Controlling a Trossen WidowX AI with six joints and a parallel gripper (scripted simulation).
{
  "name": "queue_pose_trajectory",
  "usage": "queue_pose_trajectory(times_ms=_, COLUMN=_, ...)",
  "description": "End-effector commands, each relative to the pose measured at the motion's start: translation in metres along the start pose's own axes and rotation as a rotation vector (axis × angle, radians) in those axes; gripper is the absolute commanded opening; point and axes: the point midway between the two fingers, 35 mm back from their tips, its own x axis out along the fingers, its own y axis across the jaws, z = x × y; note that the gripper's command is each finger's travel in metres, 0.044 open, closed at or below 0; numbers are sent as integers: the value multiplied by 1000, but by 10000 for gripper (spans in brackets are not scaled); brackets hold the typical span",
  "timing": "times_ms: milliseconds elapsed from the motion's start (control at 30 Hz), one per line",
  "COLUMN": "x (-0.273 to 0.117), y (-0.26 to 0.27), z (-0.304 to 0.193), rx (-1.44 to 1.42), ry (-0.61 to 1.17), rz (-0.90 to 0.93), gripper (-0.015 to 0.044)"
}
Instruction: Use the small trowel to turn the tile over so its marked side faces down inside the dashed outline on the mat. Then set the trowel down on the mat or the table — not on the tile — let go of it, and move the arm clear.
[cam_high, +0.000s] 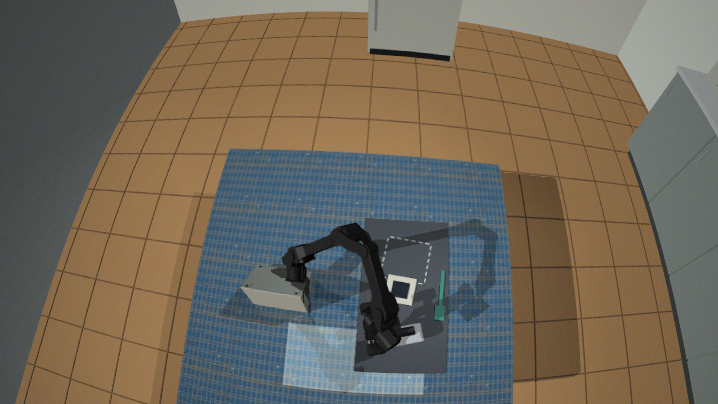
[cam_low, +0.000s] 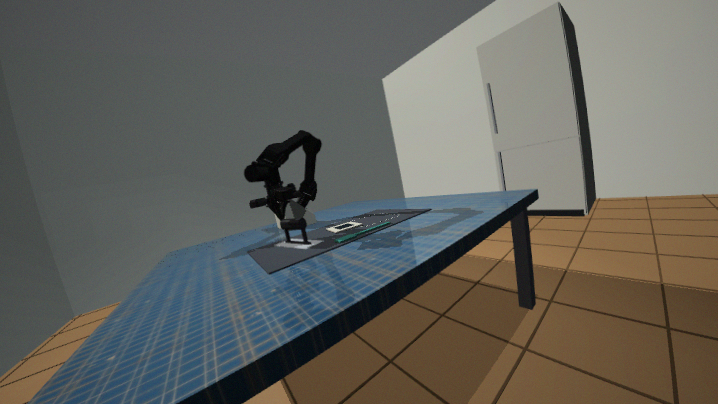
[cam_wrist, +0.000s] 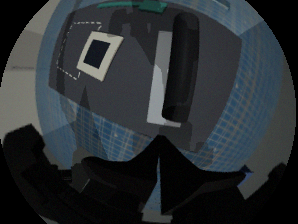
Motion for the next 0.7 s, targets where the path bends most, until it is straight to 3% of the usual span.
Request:
queue_pose_trajectory(times_ms=0, x=0, y=0, z=0, rx=0, ry=0, rz=0, gripper=0)
queue_pose_trajectory(times_ms=133, x=0, y=0, z=0, rx=0, ry=0, rz=0, gripper=0)
queue_pose_trajectory(times_ms=267, x=0, y=0, z=0, rx=0, ry=0, rz=0, gripper=100)
queue_pose_trajectory(times_ms=667, x=0, y=0, z=0, rx=0, ry=0, rz=0, gripper=100)
